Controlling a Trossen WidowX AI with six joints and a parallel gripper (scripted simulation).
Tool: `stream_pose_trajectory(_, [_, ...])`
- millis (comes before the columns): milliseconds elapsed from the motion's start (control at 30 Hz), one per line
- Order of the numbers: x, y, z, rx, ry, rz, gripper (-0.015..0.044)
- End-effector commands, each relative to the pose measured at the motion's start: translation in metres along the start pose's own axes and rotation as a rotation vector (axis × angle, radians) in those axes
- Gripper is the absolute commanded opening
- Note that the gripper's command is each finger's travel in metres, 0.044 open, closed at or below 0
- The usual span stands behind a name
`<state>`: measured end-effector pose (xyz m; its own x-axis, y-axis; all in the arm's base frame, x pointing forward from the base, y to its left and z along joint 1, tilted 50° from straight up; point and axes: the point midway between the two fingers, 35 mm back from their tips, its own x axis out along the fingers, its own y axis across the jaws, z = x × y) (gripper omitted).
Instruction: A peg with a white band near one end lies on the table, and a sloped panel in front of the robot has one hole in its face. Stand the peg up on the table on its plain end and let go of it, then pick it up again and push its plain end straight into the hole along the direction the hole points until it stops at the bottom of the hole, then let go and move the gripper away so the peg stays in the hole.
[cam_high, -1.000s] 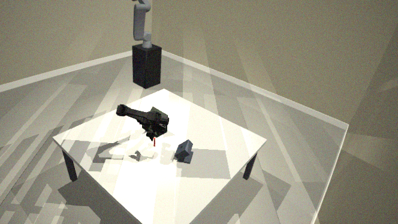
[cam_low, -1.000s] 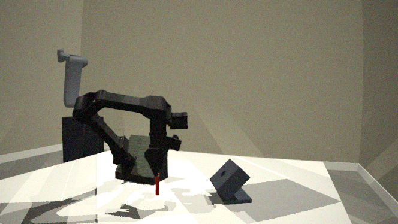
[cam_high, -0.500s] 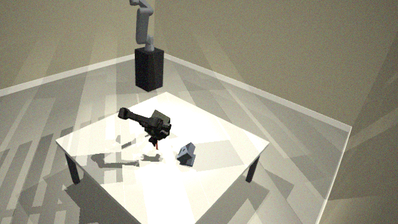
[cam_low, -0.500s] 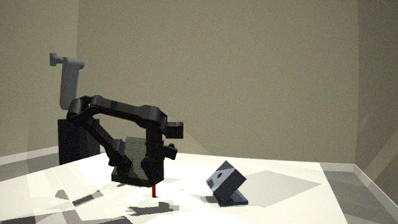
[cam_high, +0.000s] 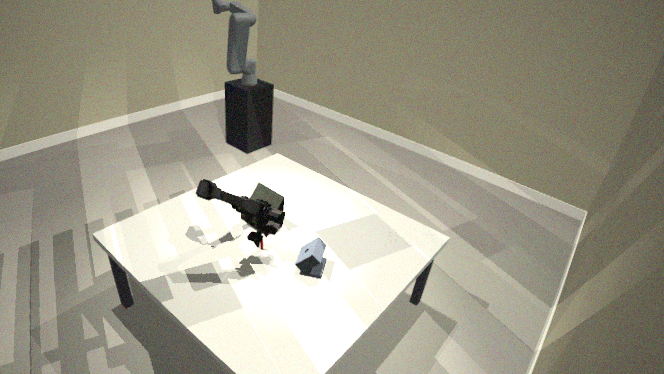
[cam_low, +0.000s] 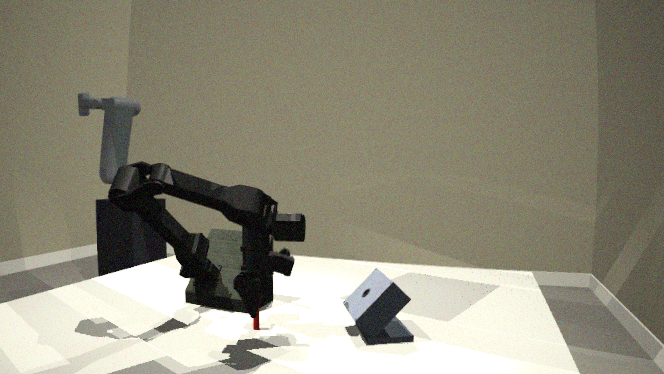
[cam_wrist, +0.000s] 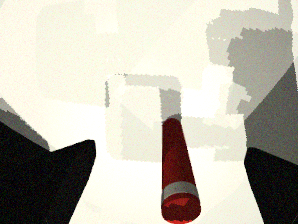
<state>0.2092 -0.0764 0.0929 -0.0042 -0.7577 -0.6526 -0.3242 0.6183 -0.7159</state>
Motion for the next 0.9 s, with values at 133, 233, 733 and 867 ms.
stream_pose_trajectory(133, [0.000, 0.000, 0.000, 0.002, 0.000, 0.001, 0.0230])
stream_pose_trajectory(233, [0.000, 0.000, 0.000, 0.002, 0.000, 0.001, 0.0151])
stream_pose_trajectory(733, [-0.006, 0.000, 0.001, 0.001, -0.002, 0.003, 0.0000])
stream_pose_trajectory(867, [-0.019, 0.001, 0.003, 0.000, -0.004, 0.007, 0.0000])
